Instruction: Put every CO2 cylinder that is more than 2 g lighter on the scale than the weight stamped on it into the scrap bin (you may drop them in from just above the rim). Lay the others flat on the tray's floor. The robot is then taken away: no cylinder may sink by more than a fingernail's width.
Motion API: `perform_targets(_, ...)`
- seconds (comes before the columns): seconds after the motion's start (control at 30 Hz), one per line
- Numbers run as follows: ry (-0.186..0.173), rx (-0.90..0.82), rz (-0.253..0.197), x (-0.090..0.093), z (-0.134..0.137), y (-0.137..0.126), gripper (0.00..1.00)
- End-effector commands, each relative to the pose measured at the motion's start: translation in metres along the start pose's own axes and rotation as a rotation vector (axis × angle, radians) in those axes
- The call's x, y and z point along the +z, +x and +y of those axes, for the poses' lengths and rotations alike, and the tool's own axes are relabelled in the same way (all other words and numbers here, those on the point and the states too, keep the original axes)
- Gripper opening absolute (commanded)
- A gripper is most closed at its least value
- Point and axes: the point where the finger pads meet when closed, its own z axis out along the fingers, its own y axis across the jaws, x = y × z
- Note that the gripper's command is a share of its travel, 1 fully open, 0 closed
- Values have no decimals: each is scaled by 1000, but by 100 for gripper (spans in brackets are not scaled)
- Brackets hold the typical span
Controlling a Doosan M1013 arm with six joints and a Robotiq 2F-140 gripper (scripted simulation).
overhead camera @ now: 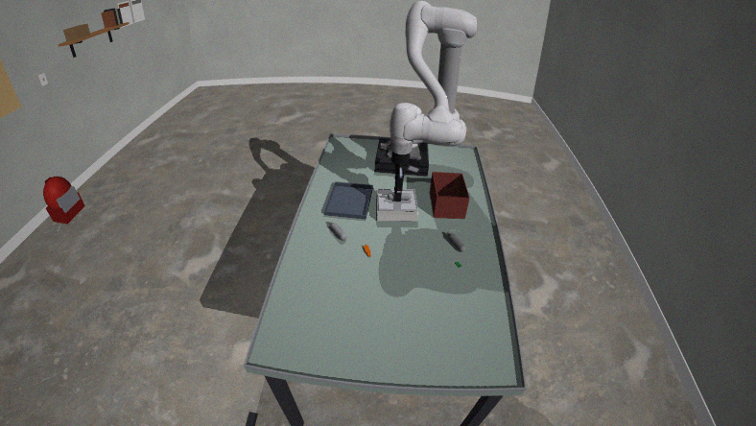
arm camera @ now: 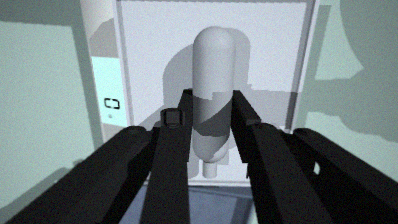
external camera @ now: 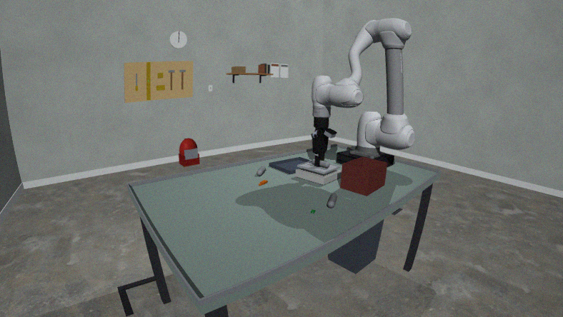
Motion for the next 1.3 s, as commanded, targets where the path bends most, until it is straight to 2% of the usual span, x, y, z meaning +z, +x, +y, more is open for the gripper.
perform_targets(0.0, -1, 0, 0, 0, 1, 0, 10)
perform_targets(0.23, -1, 0, 0, 0, 1, 0, 10)
perform_targets(0.27, -1, 0, 0, 0, 1, 0, 41)
perform_targets(1.27, -1, 0, 0, 0, 1, 0, 41)
